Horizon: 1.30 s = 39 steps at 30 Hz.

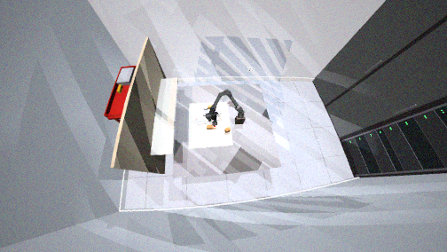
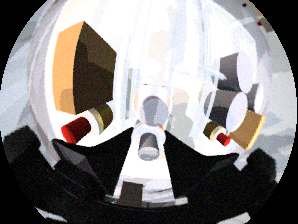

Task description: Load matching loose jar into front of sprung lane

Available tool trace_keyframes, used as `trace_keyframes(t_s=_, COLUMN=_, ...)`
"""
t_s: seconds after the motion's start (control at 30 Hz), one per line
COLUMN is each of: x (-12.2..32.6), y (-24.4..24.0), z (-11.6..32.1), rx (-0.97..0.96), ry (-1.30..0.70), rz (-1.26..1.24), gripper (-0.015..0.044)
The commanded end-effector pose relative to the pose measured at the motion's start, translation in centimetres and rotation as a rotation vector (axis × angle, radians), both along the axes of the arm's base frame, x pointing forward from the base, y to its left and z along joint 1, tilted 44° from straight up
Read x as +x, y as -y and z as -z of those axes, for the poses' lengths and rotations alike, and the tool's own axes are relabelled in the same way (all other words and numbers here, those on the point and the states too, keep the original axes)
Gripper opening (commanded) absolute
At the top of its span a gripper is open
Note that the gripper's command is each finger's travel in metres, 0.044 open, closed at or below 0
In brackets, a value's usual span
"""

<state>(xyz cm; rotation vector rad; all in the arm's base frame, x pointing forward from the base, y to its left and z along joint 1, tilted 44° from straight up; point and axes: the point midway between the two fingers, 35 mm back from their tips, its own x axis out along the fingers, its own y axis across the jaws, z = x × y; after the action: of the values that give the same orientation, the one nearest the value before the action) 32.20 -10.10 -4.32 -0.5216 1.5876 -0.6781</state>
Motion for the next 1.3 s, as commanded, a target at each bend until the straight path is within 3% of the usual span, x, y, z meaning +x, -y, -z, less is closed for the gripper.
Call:
trace_keyframes(t_s=0.0, x=0.0, y=0.0, z=0.0, rx=-0.007, ry=0.007, rz=-0.001, gripper=0.0)
trace_keyframes(t_s=0.43, x=-0.1, y=0.0, z=0.0, rx=-0.007, ry=0.007, rz=-0.001, gripper=0.0)
trace_keyframes(t_s=0.8, x=-0.1, y=0.0, z=0.0, rx=-0.007, ry=0.007, rz=-0.001, gripper=0.0285)
trace_keyframes(t_s=1.27, x=0.1, y=-1.4, z=-1.4, rx=-0.006, ry=0.007, rz=-0.001, gripper=0.0285)
